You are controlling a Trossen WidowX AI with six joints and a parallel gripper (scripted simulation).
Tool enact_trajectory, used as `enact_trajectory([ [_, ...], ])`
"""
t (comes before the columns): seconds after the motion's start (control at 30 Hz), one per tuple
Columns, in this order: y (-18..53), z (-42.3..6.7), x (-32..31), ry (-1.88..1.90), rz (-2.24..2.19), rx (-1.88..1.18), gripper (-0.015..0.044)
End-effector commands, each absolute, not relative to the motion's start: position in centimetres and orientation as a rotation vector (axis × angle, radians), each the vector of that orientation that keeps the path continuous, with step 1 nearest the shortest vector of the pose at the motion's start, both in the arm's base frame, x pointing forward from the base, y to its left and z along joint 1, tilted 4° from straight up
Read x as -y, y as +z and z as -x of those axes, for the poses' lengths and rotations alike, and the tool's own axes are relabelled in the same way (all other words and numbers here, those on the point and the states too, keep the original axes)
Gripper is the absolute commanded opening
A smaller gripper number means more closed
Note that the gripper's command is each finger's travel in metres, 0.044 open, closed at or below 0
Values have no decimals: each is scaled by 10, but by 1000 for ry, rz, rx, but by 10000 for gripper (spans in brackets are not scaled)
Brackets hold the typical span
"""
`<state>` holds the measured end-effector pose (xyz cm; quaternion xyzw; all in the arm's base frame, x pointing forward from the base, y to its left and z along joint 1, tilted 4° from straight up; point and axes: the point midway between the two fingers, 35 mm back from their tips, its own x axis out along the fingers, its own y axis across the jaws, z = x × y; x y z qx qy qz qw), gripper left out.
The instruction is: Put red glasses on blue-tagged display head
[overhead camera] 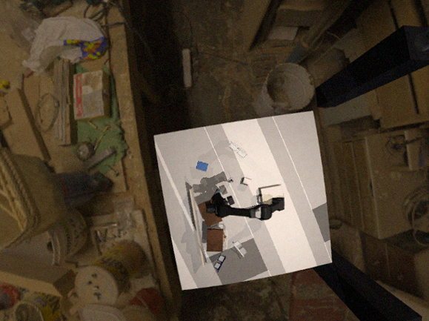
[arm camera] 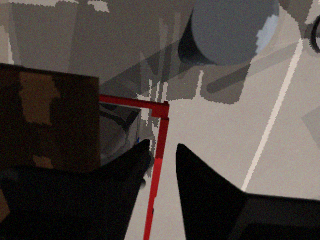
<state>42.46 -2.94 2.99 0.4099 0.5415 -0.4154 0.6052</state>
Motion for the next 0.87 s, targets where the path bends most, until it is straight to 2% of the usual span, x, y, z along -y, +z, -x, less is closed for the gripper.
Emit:
enact_trajectory([
  [0.0,49,-426,28,-981,-937,-1260,107],
  [0.3,59,-424,27,-995,-928,-1271,107],
  [0.53,66,-391,38,-997,-926,-1272,107],
  [0.83,75,-372,43,-998,-925,-1273,107],
])
